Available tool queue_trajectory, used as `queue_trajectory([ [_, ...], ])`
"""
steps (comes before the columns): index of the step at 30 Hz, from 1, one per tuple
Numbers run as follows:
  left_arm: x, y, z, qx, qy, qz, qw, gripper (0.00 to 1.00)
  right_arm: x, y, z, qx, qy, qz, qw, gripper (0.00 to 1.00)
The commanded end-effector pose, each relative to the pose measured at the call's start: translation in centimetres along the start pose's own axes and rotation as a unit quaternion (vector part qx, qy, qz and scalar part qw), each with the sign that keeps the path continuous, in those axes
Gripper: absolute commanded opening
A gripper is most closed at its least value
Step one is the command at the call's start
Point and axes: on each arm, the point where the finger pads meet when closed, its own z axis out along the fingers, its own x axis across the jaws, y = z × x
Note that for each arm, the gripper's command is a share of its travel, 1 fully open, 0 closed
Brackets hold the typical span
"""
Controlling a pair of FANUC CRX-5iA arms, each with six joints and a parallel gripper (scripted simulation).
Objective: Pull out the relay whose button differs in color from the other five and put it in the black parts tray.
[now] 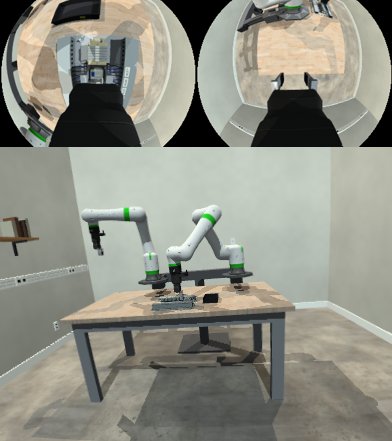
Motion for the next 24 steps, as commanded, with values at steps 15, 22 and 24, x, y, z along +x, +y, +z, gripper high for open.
queue_trajectory([
  [15, -0.05, 0.07, -0.11, -0.001, 0.016, 0.0, 1.0, 0.0, -0.01, 0.02, -0.09, -0.001, 0.0, 0.0, 1.0, 1.0],
  [22, -0.06, 0.07, -0.12, -0.001, 0.018, 0.0, 1.0, 0.0, -0.01, 0.02, -0.09, -0.001, 0.0, 0.0, 1.0, 1.0],
  [24, -0.06, 0.07, -0.12, -0.001, 0.018, 0.0, 1.0, 0.0, -0.01, 0.02, -0.09, -0.001, 0.0, 0.0, 1.0, 1.0],
])
